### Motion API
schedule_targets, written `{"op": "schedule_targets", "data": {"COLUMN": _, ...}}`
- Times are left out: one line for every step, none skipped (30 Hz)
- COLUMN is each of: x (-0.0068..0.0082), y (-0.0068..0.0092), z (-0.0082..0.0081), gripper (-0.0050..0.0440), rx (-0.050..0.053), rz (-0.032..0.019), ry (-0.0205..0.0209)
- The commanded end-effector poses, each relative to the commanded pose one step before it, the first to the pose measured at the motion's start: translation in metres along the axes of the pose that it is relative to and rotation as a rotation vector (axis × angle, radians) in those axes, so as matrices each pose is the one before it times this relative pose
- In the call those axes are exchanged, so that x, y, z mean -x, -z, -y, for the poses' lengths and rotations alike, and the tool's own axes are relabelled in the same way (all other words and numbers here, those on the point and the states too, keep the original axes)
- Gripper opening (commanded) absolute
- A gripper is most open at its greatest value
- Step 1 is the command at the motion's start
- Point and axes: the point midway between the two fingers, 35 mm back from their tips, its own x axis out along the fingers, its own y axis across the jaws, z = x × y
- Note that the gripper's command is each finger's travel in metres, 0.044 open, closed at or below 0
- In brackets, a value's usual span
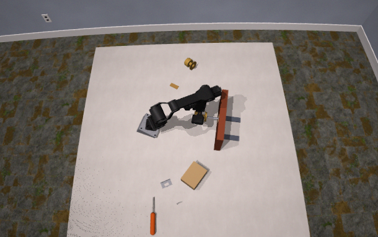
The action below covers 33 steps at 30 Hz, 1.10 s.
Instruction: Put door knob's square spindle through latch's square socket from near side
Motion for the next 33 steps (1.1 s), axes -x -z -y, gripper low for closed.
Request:
{"op": "schedule_targets", "data": {"x": 0.00177, "y": 0.00022, "z": -0.00014, "gripper": 0.0000, "rx": -0.0086, "rz": -0.02404, "ry": 0.00694}}
{"op": "schedule_targets", "data": {"x": -0.00002, "y": -0.00024, "z": 0.00000, "gripper": 0.0000, "rx": 0.0000, "rz": -0.00005, "ry": 0.00002}}
{"op": "schedule_targets", "data": {"x": -0.00003, "y": -0.00052, "z": 0.00000, "gripper": 0.0000, "rx": 0.0000, "rz": 0.00000, "ry": 0.00000}}
{"op": "schedule_targets", "data": {"x": -0.00002, "y": -0.00040, "z": 0.00000, "gripper": 0.0000, "rx": 0.0000, "rz": 0.00000, "ry": 0.00000}}
{"op": "schedule_targets", "data": {"x": 0.00000, "y": 0.00000, "z": 0.00000, "gripper": 0.0000, "rx": 0.0000, "rz": 0.00000, "ry": 0.00000}}
{"op": "schedule_targets", "data": {"x": 0.00000, "y": 0.00000, "z": 0.00000, "gripper": 0.0000, "rx": 0.0000, "rz": 0.00000, "ry": 0.00000}}
{"op": "schedule_targets", "data": {"x": -0.00003, "y": -0.00048, "z": 0.00000, "gripper": 0.0000, "rx": 0.0000, "rz": 0.00000, "ry": 0.00000}}
{"op": "schedule_targets", "data": {"x": -0.00002, "y": -0.00035, "z": 0.00000, "gripper": 0.0000, "rx": 0.0000, "rz": 0.00000, "ry": 0.00000}}
{"op": "schedule_targets", "data": {"x": -0.00002, "y": -0.00042, "z": 0.00000, "gripper": 0.0000, "rx": 0.0000, "rz": 0.00000, "ry": 0.00000}}
{"op": "schedule_targets", "data": {"x": -0.00001, "y": -0.00018, "z": 0.00000, "gripper": 0.0000, "rx": 0.0000, "rz": 0.00000, "ry": 0.00000}}
{"op": "schedule_targets", "data": {"x": 0.00000, "y": 0.00000, "z": 0.00000, "gripper": 0.0000, "rx": 0.0000, "rz": 0.00000, "ry": 0.00000}}
{"op": "schedule_targets", "data": {"x": 0.00000, "y": 0.00000, "z": 0.00000, "gripper": 0.0000, "rx": 0.0000, "rz": 0.00000, "ry": 0.00000}}
{"op": "schedule_targets", "data": {"x": 0.00000, "y": 0.00000, "z": 0.00000, "gripper": 0.0000, "rx": 0.0000, "rz": 0.00000, "ry": 0.00000}}
{"op": "schedule_targets", "data": {"x": 0.00000, "y": 0.00000, "z": 0.00000, "gripper": 0.0000, "rx": 0.0000, "rz": 0.00000, "ry": 0.00000}}
{"op": "schedule_targets", "data": {"x": 0.00000, "y": 0.00000, "z": 0.00000, "gripper": 0.0000, "rx": 0.0000, "rz": 0.00000, "ry": 0.00000}}
{"op": "schedule_targets", "data": {"x": 0.00000, "y": 0.00000, "z": 0.00000, "gripper": 0.0000, "rx": 0.0000, "rz": 0.00000, "ry": 0.00000}}
{"op": "schedule_targets", "data": {"x": -0.00027, "y": -0.00007, "z": -0.00003, "gripper": 0.0000, "rx": -0.0001, "rz": 0.00070, "ry": -0.00050}}
{"op": "schedule_targets", "data": {"x": -0.00044, "y": 0.00004, "z": -0.00005, "gripper": 0.0000, "rx": -0.0001, "rz": 0.00122, "ry": -0.00087}}
{"op": "schedule_targets", "data": {"x": -0.00053, "y": 0.00012, "z": -0.00005, "gripper": 0.0000, "rx": -0.0002, "rz": 0.00153, "ry": -0.00110}}
{"op": "schedule_targets", "data": {"x": -0.00016, "y": 0.00042, "z": -0.00001, "gripper": 0.0000, "rx": -0.0001, "rz": 0.00051, "ry": -0.00037}}
{"op": "schedule_targets", "data": {"x": -0.00001, "y": 0.00049, "z": 0.00000, "gripper": 0.0000, "rx": 0.0000, "rz": 0.00013, "ry": -0.00009}}
{"op": "schedule_targets", "data": {"x": 0.00000, "y": 0.00000, "z": 0.00000, "gripper": 0.0000, "rx": 0.0000, "rz": 0.00000, "ry": 0.00000}}
{"op": "schedule_targets", "data": {"x": 0.00000, "y": 0.00000, "z": 0.00000, "gripper": 0.0000, "rx": 0.0000, "rz": 0.00000, "ry": 0.00000}}
{"op": "schedule_targets", "data": {"x": 0.00002, "y": 0.00050, "z": 0.00000, "gripper": 0.0000, "rx": 0.0000, "rz": 0.00003, "ry": -0.00002}}
{"op": "schedule_targets", "data": {"x": 0.00003, "y": 0.00050, "z": 0.00000, "gripper": 0.0000, "rx": 0.0000, "rz": 0.00001, "ry": 0.00000}}
{"op": "schedule_targets", "data": {"x": 0.00003, "y": 0.00050, "z": 0.00000, "gripper": 0.0000, "rx": 0.0000, "rz": 0.00000, "ry": 0.00000}}
{"op": "schedule_targets", "data": {"x": 0.00003, "y": 0.00050, "z": 0.00000, "gripper": 0.0000, "rx": 0.0000, "rz": 0.00000, "ry": 0.00000}}
{"op": "schedule_targets", "data": {"x": 0.00003, "y": 0.00050, "z": 0.00000, "gripper": 0.0000, "rx": 0.0000, "rz": 0.00000, "ry": 0.00000}}
{"op": "schedule_targets", "data": {"x": 0.00003, "y": 0.00050, "z": 0.00000, "gripper": 0.0000, "rx": 0.0000, "rz": 0.00000, "ry": 0.00000}}
{"op": "schedule_targets", "data": {"x": 0.00003, "y": 0.00050, "z": 0.00000, "gripper": 0.0000, "rx": 0.0000, "rz": 0.00000, "ry": 0.00000}}
{"op": "schedule_targets", "data": {"x": 0.00003, "y": 0.00050, "z": 0.00000, "gripper": 0.0000, "rx": 0.0000, "rz": 0.00000, "ry": 0.00000}}
{"op": "schedule_targets", "data": {"x": 0.00003, "y": 0.00050, "z": 0.00000, "gripper": 0.0000, "rx": 0.0000, "rz": 0.00000, "ry": 0.00000}}
{"op": "schedule_targets", "data": {"x": 0.00003, "y": 0.00050, "z": 0.00000, "gripper": 0.0000, "rx": 0.0000, "rz": 0.00000, "ry": 0.00000}}
